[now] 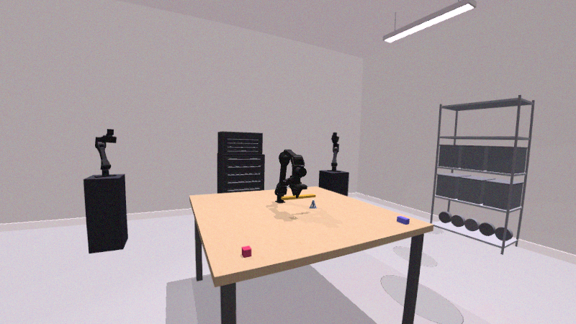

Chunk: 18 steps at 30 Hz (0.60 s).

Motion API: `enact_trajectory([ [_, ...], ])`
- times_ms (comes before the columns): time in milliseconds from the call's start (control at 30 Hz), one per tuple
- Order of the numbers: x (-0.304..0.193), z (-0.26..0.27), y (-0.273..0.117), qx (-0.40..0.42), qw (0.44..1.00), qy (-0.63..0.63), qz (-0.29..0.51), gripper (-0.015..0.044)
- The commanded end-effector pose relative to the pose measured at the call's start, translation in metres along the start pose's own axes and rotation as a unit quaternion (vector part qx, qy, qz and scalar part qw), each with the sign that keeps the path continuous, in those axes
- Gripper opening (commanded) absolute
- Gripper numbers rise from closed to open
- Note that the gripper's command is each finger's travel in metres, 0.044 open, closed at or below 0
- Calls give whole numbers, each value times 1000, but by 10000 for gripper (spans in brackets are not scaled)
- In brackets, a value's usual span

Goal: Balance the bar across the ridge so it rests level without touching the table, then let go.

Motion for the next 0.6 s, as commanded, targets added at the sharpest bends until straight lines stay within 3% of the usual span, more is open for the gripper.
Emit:
enact_trajectory([
  [0,-17,1,-4,7,999,31,-3,0],
  [567,-83,-5,-5,7,987,162,2,0],
])
Point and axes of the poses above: the point midway between the two fingers, 35 mm back from their tips, its own y axis out along the fingers, its own z axis across the jaws, x = y × z, the point moved 4 cm from there along -y, back along the fingers, and after that the axes turned 10 degrees about -y, right-handed, at the moved point
